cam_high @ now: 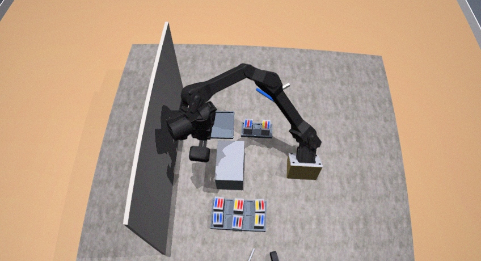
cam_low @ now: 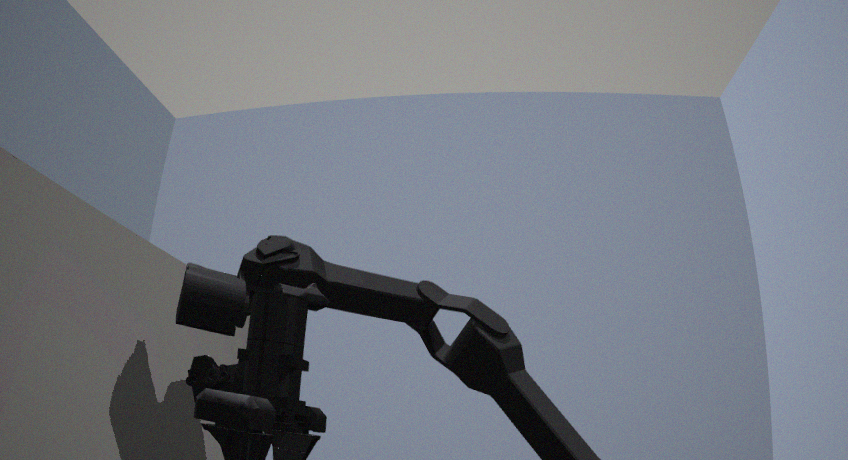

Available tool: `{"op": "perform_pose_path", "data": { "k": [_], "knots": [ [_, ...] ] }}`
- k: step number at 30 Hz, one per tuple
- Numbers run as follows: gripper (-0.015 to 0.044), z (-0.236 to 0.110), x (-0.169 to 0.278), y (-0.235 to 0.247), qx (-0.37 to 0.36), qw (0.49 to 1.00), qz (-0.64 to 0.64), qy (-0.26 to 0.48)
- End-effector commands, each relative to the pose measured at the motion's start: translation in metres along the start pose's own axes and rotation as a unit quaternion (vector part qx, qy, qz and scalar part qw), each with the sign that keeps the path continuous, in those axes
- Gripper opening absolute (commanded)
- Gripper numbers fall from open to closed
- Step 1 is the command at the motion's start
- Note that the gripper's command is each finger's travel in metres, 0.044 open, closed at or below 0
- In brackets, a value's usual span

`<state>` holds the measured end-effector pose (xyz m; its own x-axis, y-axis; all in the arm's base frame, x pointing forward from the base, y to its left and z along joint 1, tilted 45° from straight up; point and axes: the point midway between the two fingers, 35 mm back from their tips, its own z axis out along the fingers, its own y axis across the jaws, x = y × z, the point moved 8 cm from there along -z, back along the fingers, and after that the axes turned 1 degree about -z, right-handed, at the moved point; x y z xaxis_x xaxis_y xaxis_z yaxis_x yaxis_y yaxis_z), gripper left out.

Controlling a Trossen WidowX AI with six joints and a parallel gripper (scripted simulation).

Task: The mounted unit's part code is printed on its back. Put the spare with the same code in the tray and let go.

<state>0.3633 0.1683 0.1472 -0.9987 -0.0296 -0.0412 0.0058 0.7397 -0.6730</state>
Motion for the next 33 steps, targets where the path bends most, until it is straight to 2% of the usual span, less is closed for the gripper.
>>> {"op": "perform_pose_path", "data": {
  "k": [1,13,19,26,33],
  "knots": [
    [0.044,-0.001,-0.001,-0.001,0.001,1.0,0.004,-0.001],
    [0.044,-0.001,0.0,-0.003,0.001,1.0,0.01,-0.001],
    [0.044,-0.003,0.037,-0.068,0.007,0.98,0.199,0.003],
    [0.044,0.008,0.103,-0.134,0.018,0.9,0.436,0.006],
    [0.044,0.035,0.18,-0.173,0.031,0.763,0.645,0.004]
  ]
}}
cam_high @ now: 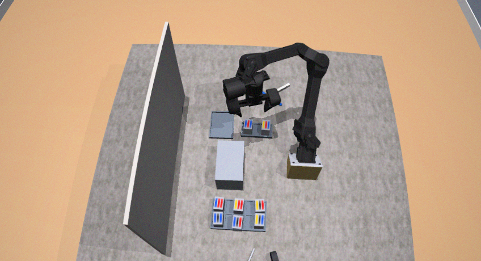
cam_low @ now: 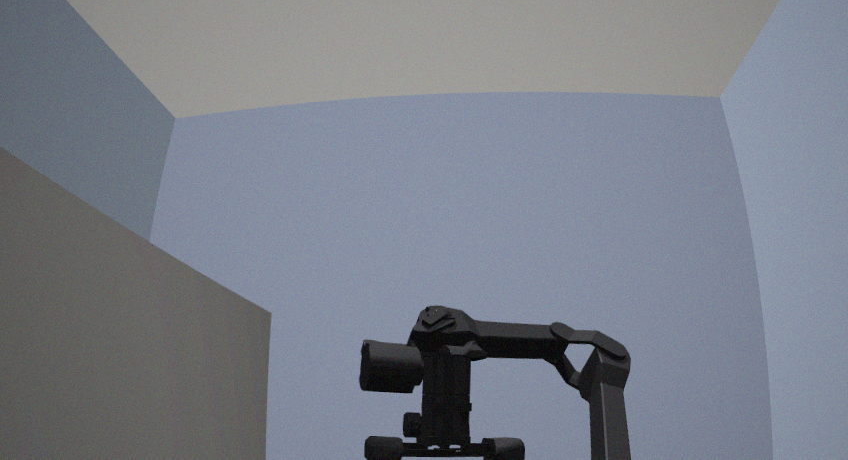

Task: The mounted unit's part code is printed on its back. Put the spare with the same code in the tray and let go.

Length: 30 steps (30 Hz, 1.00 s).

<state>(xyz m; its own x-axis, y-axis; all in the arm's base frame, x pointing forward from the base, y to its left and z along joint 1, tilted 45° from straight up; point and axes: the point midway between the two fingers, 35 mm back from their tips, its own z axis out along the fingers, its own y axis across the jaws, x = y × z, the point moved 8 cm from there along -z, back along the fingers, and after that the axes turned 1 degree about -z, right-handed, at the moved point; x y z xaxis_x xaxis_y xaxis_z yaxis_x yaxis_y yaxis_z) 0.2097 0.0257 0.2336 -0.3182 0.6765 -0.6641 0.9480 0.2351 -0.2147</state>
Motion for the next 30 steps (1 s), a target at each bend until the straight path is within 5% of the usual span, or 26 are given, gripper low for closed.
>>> {"op": "perform_pose_path", "data": {
  "k": [1,8,14,30],
  "knots": [
    [0.044,0.017,0.001,-0.038,0.006,0.993,0.118,-0.004],
    [0.044,0.026,0.003,-0.055,0.008,0.985,0.17,-0.006],
    [0.03,0.052,0.0,-0.059,0.006,0.985,0.171,-0.004],
    [0.03,0.077,-0.002,-0.06,0.007,0.985,0.171,-0.003]
  ]
}}
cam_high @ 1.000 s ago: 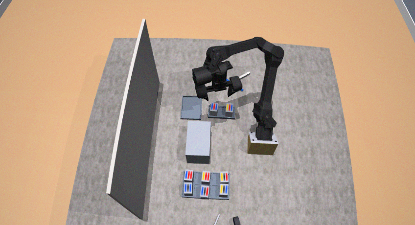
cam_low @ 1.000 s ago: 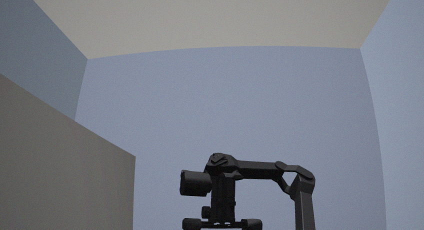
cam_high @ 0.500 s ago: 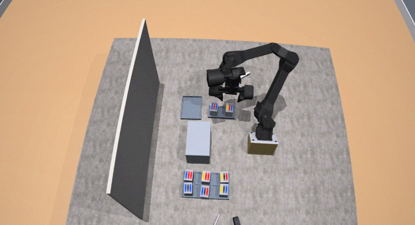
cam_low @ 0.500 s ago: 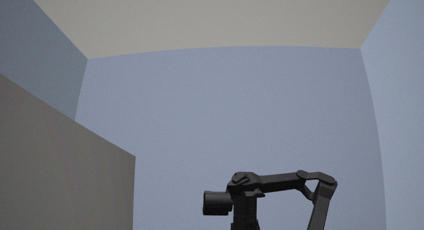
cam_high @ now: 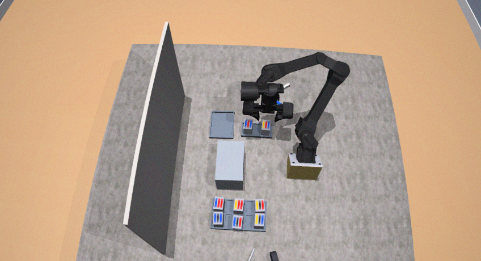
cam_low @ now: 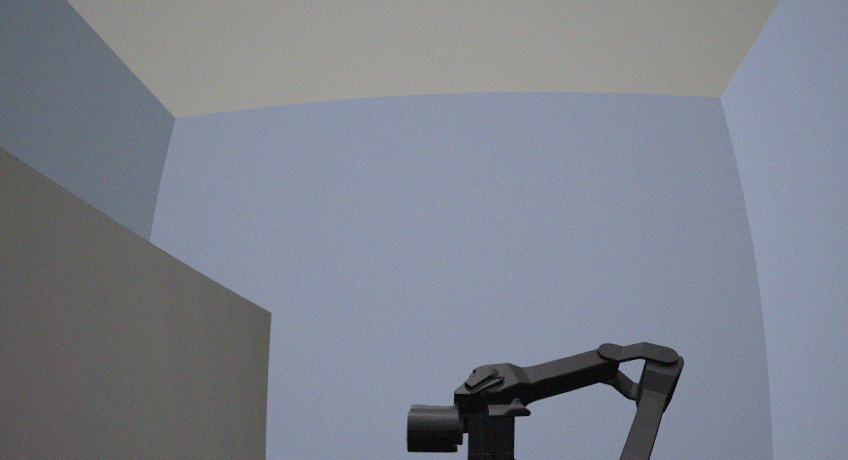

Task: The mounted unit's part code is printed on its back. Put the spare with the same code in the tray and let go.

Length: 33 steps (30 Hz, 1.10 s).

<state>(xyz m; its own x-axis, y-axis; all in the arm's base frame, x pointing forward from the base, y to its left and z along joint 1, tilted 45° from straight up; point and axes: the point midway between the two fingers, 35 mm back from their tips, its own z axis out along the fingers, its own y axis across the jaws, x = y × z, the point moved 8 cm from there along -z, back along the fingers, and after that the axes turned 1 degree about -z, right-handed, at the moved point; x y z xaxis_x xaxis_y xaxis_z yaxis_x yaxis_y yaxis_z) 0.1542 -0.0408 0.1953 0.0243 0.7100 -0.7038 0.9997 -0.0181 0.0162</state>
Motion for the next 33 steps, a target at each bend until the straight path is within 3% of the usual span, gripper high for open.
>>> {"op": "perform_pose_path", "data": {
  "k": [1,33],
  "knots": [
    [0.03,0.005,0.0,0.001,0.0,1.0,-0.002,0.001],
    [0.03,0.057,0.0,0.003,-0.001,1.0,-0.001,0.0]
  ]
}}
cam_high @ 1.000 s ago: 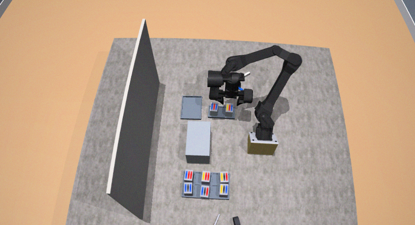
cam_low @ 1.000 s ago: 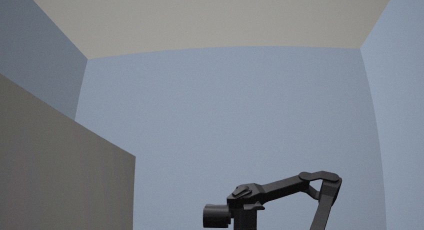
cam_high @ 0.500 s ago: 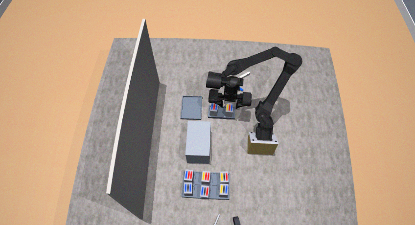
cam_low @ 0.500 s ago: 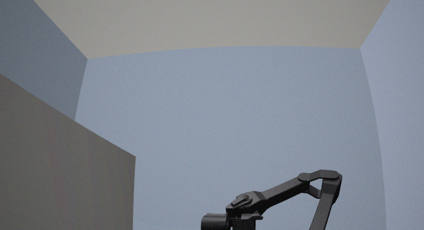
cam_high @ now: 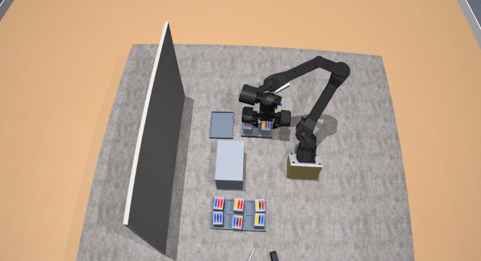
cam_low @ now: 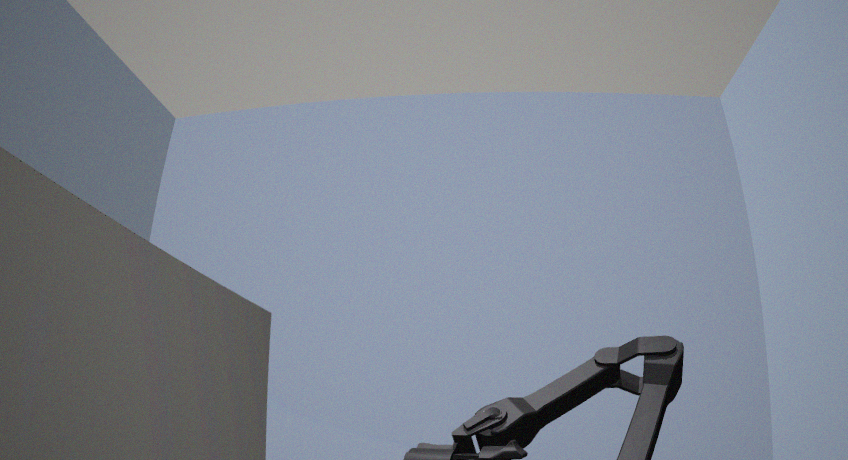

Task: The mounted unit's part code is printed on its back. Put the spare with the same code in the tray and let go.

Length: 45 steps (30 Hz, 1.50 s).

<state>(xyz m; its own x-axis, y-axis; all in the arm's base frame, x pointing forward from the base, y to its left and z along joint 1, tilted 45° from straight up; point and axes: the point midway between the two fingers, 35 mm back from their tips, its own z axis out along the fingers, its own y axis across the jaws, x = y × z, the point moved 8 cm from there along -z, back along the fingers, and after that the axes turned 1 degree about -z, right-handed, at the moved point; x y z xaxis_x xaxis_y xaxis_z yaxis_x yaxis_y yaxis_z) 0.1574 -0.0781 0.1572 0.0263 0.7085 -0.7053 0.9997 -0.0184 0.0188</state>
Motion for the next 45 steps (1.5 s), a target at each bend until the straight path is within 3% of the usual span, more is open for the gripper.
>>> {"op": "perform_pose_path", "data": {
  "k": [1,12,17,24,29,37,45],
  "knots": [
    [0.03,0.005,0.0,-0.001,-0.001,1.0,-0.002,0.0],
    [0.03,0.018,-0.001,-0.003,0.0,1.0,-0.002,-0.005],
    [0.0169,0.017,-0.001,-0.002,0.001,1.0,0.0,-0.006],
    [0.0122,0.017,-0.001,-0.002,0.001,1.0,0.0,-0.006],
    [0.0,0.017,-0.001,-0.002,0.001,1.0,0.0,-0.006],
    [0.0,0.017,-0.001,-0.002,0.001,1.0,0.0,-0.005],
    [0.0,-0.01,0.001,0.001,0.0,1.0,-0.001,0.003]
  ]
}}
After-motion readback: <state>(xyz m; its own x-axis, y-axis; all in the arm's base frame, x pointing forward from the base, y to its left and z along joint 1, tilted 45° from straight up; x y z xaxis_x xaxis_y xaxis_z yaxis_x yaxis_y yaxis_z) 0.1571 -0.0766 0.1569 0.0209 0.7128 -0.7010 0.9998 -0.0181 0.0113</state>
